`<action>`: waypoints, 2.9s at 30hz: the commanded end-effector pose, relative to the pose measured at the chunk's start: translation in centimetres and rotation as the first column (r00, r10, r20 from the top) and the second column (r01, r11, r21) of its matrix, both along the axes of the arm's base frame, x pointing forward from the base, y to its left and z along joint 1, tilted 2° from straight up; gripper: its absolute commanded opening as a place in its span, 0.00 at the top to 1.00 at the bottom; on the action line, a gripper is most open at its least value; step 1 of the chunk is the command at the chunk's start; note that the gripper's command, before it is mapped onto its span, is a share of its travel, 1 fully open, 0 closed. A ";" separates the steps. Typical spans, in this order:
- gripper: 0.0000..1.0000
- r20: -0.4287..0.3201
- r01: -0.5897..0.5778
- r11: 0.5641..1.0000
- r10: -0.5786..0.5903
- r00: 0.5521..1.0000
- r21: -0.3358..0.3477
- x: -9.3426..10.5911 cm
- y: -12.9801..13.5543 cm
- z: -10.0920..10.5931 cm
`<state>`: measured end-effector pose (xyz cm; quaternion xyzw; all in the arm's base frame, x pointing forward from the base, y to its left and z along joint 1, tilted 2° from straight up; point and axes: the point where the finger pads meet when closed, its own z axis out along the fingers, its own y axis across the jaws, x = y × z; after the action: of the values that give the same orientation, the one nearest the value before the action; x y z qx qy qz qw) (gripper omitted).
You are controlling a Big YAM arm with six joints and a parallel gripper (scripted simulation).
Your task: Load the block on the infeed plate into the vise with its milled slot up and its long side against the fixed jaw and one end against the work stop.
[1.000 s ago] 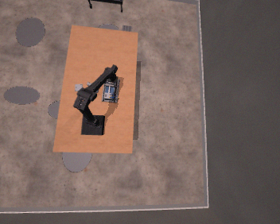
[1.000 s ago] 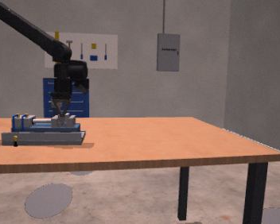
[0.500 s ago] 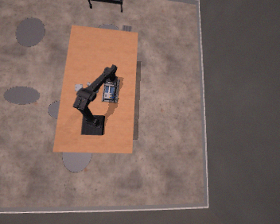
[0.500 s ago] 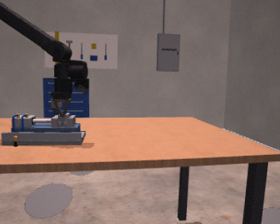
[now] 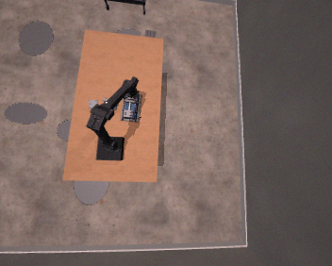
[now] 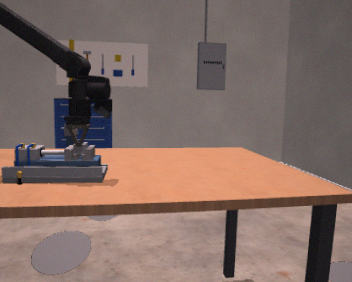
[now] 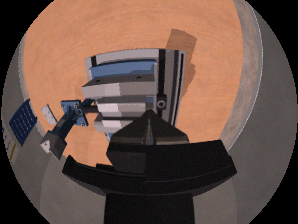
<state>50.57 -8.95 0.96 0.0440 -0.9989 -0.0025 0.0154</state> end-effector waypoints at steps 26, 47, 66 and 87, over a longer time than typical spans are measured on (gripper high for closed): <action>1.00 0.046 -0.008 1.000 0.008 0.999 -0.004 1.1 1.5 1.7; 1.00 0.046 -0.008 1.000 0.008 0.999 -0.004 1.0 1.8 1.7; 1.00 0.045 -0.009 1.000 0.009 0.999 -0.003 1.0 1.9 1.7; 1.00 0.044 -0.009 1.000 0.009 0.999 -0.003 0.9 1.9 1.6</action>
<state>50.49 -8.06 0.97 0.0437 -0.9989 -0.0022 0.0153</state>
